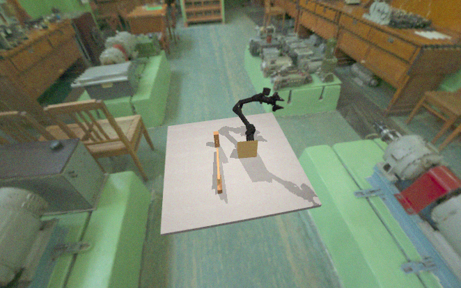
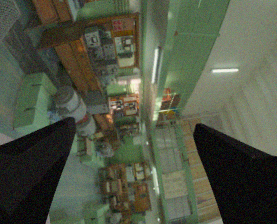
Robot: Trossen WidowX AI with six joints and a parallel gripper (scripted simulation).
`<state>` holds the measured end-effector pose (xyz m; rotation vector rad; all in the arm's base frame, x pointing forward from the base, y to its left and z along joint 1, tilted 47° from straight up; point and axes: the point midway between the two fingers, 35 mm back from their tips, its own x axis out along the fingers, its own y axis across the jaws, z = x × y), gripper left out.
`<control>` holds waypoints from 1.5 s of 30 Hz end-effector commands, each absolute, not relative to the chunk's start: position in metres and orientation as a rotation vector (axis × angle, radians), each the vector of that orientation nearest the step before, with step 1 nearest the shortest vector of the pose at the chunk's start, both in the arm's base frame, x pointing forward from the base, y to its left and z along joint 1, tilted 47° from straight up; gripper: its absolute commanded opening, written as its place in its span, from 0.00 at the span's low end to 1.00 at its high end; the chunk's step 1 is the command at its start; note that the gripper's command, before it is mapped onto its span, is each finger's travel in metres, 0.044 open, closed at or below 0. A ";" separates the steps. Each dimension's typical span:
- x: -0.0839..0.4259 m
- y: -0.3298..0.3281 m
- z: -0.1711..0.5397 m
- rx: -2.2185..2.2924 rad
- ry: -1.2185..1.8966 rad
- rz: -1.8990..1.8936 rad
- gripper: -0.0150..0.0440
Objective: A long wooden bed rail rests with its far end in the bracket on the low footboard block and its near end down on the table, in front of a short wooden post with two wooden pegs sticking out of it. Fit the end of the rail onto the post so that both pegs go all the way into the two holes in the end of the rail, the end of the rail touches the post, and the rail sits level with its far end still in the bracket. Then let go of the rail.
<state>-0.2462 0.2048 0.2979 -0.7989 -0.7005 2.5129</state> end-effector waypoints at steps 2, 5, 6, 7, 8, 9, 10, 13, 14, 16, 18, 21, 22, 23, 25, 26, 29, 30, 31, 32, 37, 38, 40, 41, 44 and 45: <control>-0.241 0.213 0.295 -0.821 -0.681 2.485 1.00; -0.218 0.248 0.281 -0.908 -0.596 2.364 1.00; -0.208 0.259 0.276 -0.937 -0.565 2.321 1.00; -0.198 0.270 0.271 -0.965 -0.533 2.279 1.00; -0.188 0.281 0.266 -0.995 -0.503 2.236 1.00; -0.177 0.291 0.260 -1.026 -0.474 2.193 1.00; -0.166 0.300 0.254 -1.057 -0.445 2.150 1.00; -0.126 0.328 0.232 -1.164 -0.349 2.010 1.00; -0.112 0.335 0.225 -1.199 -0.315 1.964 1.00; -0.082 0.348 0.211 -1.264 -0.246 1.872 1.00; -0.051 0.357 0.196 -1.326 -0.174 1.782 1.00; -0.003 0.365 0.174 -1.404 -0.055 1.655 1.00; 0.013 0.365 0.166 -1.422 -0.011 1.617 1.00; 0.029 0.365 0.159 -1.440 0.033 1.579 1.00; 0.060 0.362 0.144 -1.471 0.123 1.505 1.00; 0.076 0.359 0.136 -1.484 0.168 1.468 1.00; 0.112 0.350 0.119 -1.516 0.272 1.383 1.00; 0.123 0.346 0.114 -1.531 0.301 1.353 1.00; 0.126 0.344 0.111 -1.520 0.324 1.354 1.00; 0.131 0.341 0.106 -1.499 0.364 1.355 1.00; 0.196 0.304 0.074 -1.549 0.574 1.196 1.00; 0.208 0.294 0.068 -1.566 0.614 1.160 1.00; 0.233 0.274 0.057 -1.597 0.695 1.091 1.00; 0.244 0.261 0.050 -1.600 0.749 1.051 1.00; 0.272 0.218 0.031 -1.604 0.913 0.937 1.00; 0.280 0.203 0.025 -1.603 0.967 0.900 1.00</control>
